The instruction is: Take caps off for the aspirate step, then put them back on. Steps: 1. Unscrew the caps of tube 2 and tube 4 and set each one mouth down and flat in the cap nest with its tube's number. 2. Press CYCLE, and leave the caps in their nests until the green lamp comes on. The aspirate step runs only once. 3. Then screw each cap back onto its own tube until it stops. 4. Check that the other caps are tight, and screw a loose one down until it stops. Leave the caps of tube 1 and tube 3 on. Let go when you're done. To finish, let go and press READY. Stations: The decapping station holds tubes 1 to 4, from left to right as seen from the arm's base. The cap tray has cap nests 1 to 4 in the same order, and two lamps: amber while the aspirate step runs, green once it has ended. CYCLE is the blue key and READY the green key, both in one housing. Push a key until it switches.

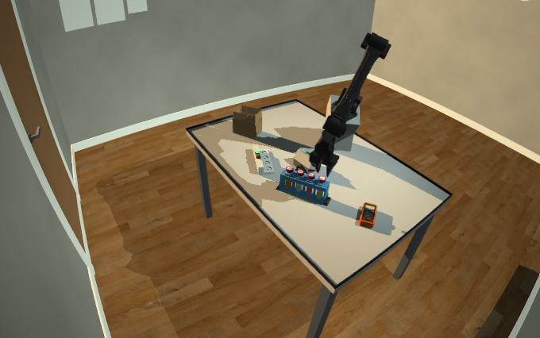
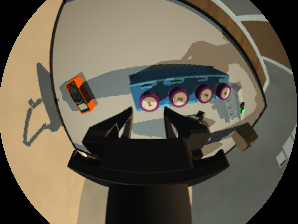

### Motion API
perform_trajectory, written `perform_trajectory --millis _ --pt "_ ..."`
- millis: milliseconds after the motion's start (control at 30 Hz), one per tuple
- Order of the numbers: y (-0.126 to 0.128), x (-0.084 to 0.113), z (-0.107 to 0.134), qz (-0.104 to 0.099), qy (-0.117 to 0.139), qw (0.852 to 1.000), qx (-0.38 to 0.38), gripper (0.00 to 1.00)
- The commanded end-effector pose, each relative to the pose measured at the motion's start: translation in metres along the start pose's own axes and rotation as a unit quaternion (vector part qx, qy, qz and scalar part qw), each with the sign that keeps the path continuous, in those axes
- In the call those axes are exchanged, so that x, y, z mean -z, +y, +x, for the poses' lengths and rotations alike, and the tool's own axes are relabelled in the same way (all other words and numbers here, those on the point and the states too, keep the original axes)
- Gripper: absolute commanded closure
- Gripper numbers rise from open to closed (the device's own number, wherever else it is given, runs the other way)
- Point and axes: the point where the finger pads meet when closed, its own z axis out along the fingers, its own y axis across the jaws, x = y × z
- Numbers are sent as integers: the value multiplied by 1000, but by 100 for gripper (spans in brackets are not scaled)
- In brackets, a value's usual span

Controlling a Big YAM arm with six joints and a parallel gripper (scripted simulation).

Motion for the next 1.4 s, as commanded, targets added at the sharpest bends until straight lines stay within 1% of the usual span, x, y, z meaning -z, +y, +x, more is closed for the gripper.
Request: perform_trajectory --millis 0,67,100,167,267,333,533,567,633,667,700,733,767,833,900,1033,1133,1167,1267,1300,1333,1367 --pt "3 25 -20 -1 -20 1000 8 51" --pt "3 25 -20 0 -20 1000 8 51" --pt "-10 14 -15 3 -4 999 45 51" --pt "-27 14 -18 4 -3 992 124 51" --pt "-53 14 -23 4 -3 992 124 51" --pt "-53 14 -23 4 -3 992 124 51" --pt "-104 15 -31 5 -3 992 124 51" --pt "-109 15 -31 5 -3 992 124 51" --pt "-109 15 -31 5 -3 992 124 51" --pt "-102 14 -27 3 -5 992 126 51" --pt "-95 15 -34 -2 -6 990 138 51" --pt "-98 7 -32 -3 -2 991 136 51" --pt "-98 4 -35 0 -9 990 140 51" --pt "-100 -6 -25 0 0 991 135 51" --pt "-100 -6 -25 0 0 991 135 51" --pt "-101 -21 -15 -1 7 993 120 51" --pt "-102 -30 -14 -1 8 993 120 51" --pt "-101 -31 -17 -1 5 993 122 51" --pt "-104 -29 -21 1 1 993 120 51" --pt "-103 -19 -28 5 -12 992 123 51" --pt "-103 -16 -30 6 -16 992 124 51" --pt "-102 -19 -29 5 -14 992 125 51"
